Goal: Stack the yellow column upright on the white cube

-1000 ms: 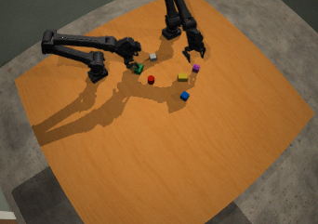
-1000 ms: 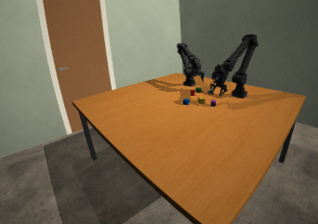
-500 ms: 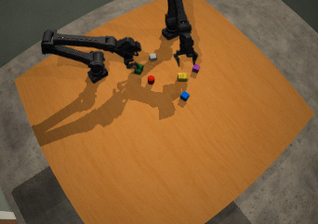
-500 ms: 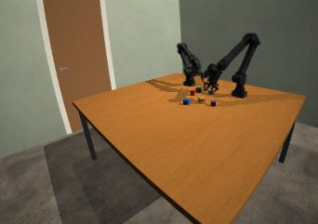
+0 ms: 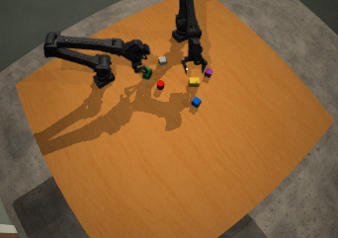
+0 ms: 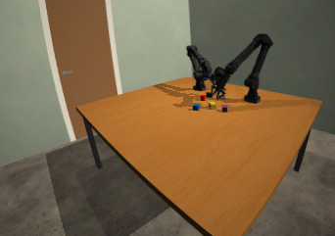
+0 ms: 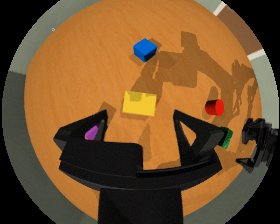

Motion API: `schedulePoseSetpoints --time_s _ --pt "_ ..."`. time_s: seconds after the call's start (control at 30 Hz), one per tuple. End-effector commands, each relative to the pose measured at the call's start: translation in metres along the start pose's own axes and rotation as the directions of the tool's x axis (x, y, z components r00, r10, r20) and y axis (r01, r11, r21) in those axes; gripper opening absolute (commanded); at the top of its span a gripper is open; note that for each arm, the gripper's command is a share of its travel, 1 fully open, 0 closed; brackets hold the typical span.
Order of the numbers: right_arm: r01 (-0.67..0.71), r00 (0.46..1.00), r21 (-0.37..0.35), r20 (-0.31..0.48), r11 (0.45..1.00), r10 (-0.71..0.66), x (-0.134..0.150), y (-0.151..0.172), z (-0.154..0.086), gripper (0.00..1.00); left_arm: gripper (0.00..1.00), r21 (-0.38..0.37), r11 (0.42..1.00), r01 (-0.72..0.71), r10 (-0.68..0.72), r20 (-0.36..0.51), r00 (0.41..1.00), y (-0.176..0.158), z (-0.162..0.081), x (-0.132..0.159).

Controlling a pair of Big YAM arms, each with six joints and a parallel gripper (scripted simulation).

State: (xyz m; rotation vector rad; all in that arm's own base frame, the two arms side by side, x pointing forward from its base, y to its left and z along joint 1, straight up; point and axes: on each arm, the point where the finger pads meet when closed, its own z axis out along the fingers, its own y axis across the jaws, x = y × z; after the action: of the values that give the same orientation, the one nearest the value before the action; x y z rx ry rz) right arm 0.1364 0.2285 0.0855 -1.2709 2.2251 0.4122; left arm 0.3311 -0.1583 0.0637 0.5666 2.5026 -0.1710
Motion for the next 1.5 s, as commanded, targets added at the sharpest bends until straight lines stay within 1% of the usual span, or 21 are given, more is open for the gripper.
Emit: schedulePoseSetpoints --time_s 0.0,0.07,0.17,0.2,0.23,0.3,0.37,0.47,0.57,0.63,0.67,0.7,0.77,0.8,0.87,0.9,0.97,1.03,1.13,1.37,1.47 --pt "-0.005 1.0 -0.007 0.013 1.0 0.005 -0.009 0.004 -0.008 1.0 1.0 -0.002 1.0 -0.015 0.015 0.048 0.999 0.001 -0.005 -0.025" --pt "-0.005 1.0 -0.007 0.013 1.0 0.005 -0.009 0.004 -0.008 1.0 1.0 -0.002 1.0 -0.015 0.015 0.048 0.999 0.001 -0.005 -0.025" --pt "0.007 0.999 -0.014 0.046 1.0 -0.006 -0.027 0.008 -0.025 1.0 1.0 0.02 0.998 -0.065 0.064 0.061 0.996 -0.011 -0.013 -0.021" --pt "0.015 0.998 -0.019 0.06 1.0 -0.014 -0.033 0.01 -0.034 1.0 1.0 0.031 0.996 -0.086 0.084 0.048 0.995 -0.016 -0.016 -0.013" --pt "0.023 0.997 -0.025 0.076 0.999 -0.021 -0.04 0.013 -0.044 1.0 1.0 0.044 0.993 -0.106 0.105 0.024 0.994 -0.021 -0.015 0.007" --pt "0.043 0.992 -0.041 0.119 0.998 -0.038 -0.055 0.02 -0.071 1.0 1.0 0.077 0.985 -0.155 0.154 0.026 0.988 -0.035 -0.024 0.021" --pt "0.069 0.983 -0.06 0.175 0.996 -0.058 -0.069 0.028 -0.108 1.0 1.0 0.123 0.969 -0.212 0.21 0.032 0.977 -0.055 -0.035 0.039" --pt "0.095 0.97 -0.079 0.233 0.992 -0.075 -0.079 0.034 -0.149 1.0 1.0 0.186 0.945 -0.271 0.268 0.042 0.963 -0.082 -0.052 0.065" --pt "0.13 0.946 -0.106 0.31 0.986 -0.091 -0.081 0.039 -0.204 1.0 1.0 0.239 0.91 -0.339 0.335 0.057 0.94 -0.106 -0.066 0.088" --pt "0.13 0.946 -0.106 0.31 0.986 -0.091 -0.081 0.039 -0.204 1.0 1.0 0.239 0.91 -0.339 0.335 0.057 0.94 -0.106 -0.066 0.088" --pt "0.142 0.937 -0.115 0.337 0.983 -0.096 -0.079 0.04 -0.224 1.0 1.0 0.255 0.897 -0.362 0.351 0.088 0.932 -0.117 -0.076 0.082" --pt "0.151 0.929 -0.122 0.357 0.981 -0.099 -0.077 0.04 -0.238 1.0 1.0 0.268 0.885 -0.38 0.369 0.093 0.925 -0.124 -0.08 0.088" --pt "0.162 0.918 -0.131 0.383 0.978 -0.101 -0.074 0.039 -0.257 1.0 1.0 0.289 0.866 -0.408 0.404 0.078 0.912 -0.129 -0.08 0.11" --pt "0.167 0.914 -0.134 0.392 0.977 -0.102 -0.072 0.039 -0.264 1.0 1.0 0.297 0.857 -0.421 0.416 0.082 0.906 -0.133 -0.083 0.114" --pt "0.173 0.908 -0.139 0.406 0.975 -0.103 -0.069 0.038 -0.274 1.0 1.0 0.311 0.841 -0.443 0.438 0.091 0.894 -0.14 -0.087 0.12" --pt "0.175 0.906 -0.14 0.411 0.975 -0.103 -0.069 0.038 -0.277 1.0 1.0 0.316 0.834 -0.453 0.44 0.116 0.89 -0.148 -0.095 0.111" --pt "0.177 0.902 -0.142 0.418 0.974 -0.103 -0.068 0.037 -0.282 1.0 1.0 0.328 0.817 -0.475 0.463 0.12 0.878 -0.153 -0.098 0.12" --pt "0.178 0.907 -0.142 0.407 0.974 -0.106 -0.068 0.038 -0.279 1.0 1.0 0.333 0.807 -0.487 0.481 0.107 0.87 -0.153 -0.095 0.131" --pt "0.178 0.907 -0.142 0.407 0.974 -0.106 -0.068 0.038 -0.279 1.0 1.0 0.334 0.793 -0.509 0.497 0.126 0.858 -0.159 -0.1 0.125" --pt "0.178 0.907 -0.142 0.407 0.974 -0.106 -0.068 0.038 -0.279 1.0 1.0 0.331 0.799 -0.502 0.491 0.124 0.863 -0.158 -0.099 0.123" --pt "0.178 0.907 -0.142 0.407 0.974 -0.106 -0.068 0.038 -0.279 1.0 0.66 0.309 0.778 -0.547 0.531 0.143 0.835 -0.159 -0.103 0.107"
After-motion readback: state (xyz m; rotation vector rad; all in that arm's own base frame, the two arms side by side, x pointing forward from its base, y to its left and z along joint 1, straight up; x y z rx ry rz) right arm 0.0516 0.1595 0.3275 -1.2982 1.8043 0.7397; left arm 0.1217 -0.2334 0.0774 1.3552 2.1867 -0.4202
